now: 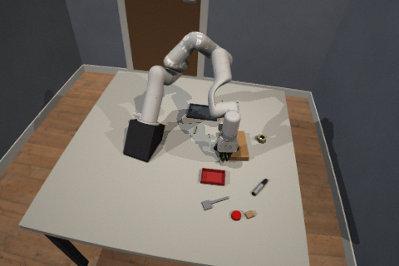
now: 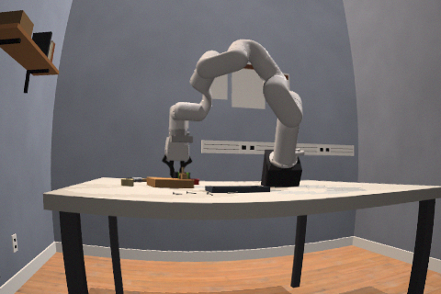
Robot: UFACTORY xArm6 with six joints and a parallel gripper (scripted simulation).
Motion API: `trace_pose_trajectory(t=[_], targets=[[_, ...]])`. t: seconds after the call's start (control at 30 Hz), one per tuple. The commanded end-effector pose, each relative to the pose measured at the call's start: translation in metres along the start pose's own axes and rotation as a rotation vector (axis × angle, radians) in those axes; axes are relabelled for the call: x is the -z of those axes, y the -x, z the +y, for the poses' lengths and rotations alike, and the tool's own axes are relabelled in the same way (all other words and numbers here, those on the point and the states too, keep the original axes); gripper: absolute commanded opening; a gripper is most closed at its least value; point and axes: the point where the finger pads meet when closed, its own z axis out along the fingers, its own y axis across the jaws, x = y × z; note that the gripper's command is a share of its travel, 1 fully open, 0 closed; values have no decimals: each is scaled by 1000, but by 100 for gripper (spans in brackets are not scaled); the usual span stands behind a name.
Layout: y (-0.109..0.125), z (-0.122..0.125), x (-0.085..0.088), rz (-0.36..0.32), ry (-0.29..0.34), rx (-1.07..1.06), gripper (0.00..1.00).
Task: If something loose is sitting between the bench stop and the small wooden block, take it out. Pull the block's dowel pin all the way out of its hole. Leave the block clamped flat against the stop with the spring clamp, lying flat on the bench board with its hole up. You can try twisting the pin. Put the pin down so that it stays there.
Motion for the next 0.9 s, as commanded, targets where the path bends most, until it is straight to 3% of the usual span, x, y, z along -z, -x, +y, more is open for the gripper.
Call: trace_pose_trajectory(t=[0.0,0.87], targets=[[1,1,1,-2,2,1,35],[1,1,1,-2,2,1,42]])
